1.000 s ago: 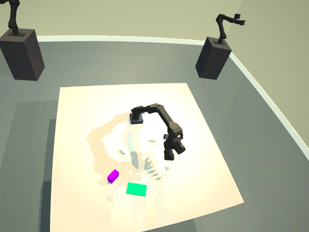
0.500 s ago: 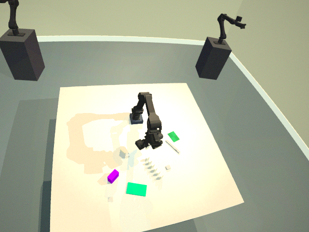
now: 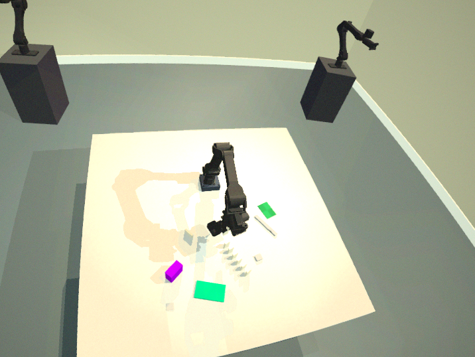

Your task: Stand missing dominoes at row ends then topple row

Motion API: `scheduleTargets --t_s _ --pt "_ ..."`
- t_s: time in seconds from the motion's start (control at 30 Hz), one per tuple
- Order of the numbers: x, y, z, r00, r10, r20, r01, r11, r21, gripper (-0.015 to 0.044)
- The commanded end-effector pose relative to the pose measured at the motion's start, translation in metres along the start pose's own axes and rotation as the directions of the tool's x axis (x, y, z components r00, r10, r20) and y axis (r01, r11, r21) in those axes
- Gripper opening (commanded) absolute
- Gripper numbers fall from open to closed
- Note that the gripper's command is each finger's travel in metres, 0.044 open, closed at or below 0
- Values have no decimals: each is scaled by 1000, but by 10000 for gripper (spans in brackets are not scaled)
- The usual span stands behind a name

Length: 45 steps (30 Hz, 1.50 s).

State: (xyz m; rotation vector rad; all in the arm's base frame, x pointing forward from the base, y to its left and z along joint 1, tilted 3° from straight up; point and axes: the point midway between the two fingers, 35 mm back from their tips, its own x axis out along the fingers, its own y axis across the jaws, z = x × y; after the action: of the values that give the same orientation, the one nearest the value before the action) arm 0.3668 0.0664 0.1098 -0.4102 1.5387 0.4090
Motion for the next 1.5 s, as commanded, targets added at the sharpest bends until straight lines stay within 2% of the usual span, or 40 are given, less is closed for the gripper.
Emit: scheduleTargets --t_s 0.0,0.5,0.93,1.33,1.37,1.47 --pt "20 1 -2 1000 9 -13 -9 1000 11 107" --pt "88 4 -7 1000 4 -11 -4 1000 -26 107" --pt "91 4 -8 1000 3 -11 -3 1000 -28 107" --pt "91 4 -8 1000 3 -11 -3 1000 -28 422" --pt "91 4 -8 1000 3 -11 -3 1000 -28 440" --pt "88 4 -7 1000 3 -11 -3 1000 -28 440"
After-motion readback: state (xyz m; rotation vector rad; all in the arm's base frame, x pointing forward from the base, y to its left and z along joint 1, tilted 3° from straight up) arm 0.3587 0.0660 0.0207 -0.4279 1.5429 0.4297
